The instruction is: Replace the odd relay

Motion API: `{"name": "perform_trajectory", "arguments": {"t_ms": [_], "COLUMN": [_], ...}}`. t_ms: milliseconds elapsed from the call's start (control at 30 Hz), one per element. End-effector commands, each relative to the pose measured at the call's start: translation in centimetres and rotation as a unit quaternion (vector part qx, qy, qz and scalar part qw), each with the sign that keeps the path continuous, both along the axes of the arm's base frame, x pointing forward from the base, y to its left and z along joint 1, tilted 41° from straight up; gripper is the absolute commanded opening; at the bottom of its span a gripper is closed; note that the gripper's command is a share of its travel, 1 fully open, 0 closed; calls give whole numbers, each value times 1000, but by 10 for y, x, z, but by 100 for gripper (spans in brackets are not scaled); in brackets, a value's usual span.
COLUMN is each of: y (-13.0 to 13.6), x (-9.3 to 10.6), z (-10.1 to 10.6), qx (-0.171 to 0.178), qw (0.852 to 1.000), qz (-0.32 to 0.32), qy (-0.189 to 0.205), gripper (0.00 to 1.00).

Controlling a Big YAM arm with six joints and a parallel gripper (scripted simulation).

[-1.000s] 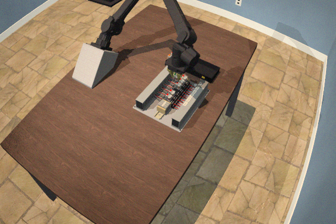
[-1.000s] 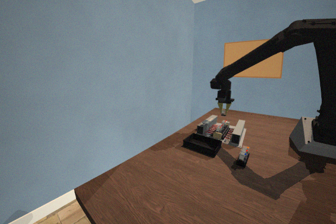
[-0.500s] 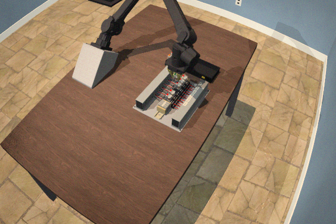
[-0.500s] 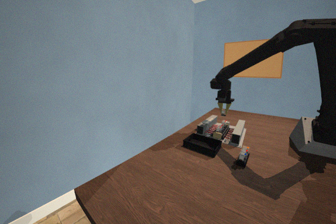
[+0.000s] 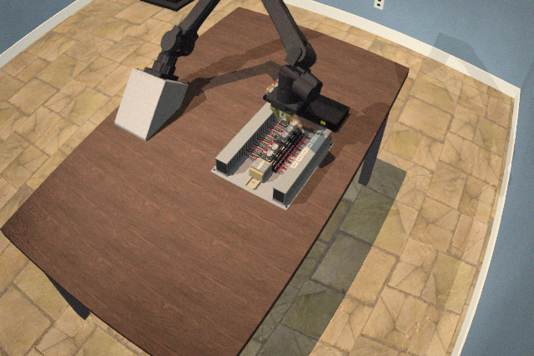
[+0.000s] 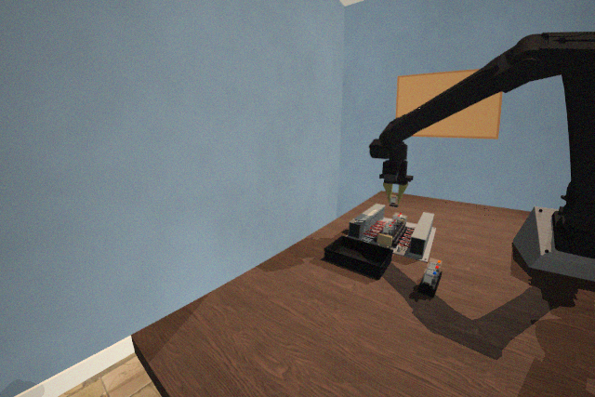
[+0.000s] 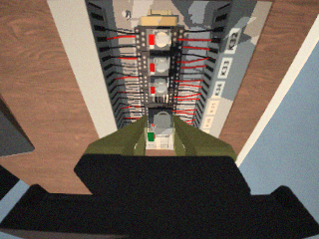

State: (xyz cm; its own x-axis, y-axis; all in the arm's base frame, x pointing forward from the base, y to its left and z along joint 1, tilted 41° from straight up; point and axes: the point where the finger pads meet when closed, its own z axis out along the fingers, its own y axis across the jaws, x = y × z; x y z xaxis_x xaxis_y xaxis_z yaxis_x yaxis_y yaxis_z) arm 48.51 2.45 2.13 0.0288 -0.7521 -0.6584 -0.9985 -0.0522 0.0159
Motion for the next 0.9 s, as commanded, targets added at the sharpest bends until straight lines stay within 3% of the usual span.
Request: {"name": "perform_trajectory", "arguments": {"t_ms": [0,133,867], "y": [9,15,102], "x": [15,17,28], "z": [29,34,112], "qx": [-2,-2,2], "qw": [1000,1000,1000], "qz": [-4,-3,-3], "qy": [-16,-17,-21], "gripper": [0,0,0]}}
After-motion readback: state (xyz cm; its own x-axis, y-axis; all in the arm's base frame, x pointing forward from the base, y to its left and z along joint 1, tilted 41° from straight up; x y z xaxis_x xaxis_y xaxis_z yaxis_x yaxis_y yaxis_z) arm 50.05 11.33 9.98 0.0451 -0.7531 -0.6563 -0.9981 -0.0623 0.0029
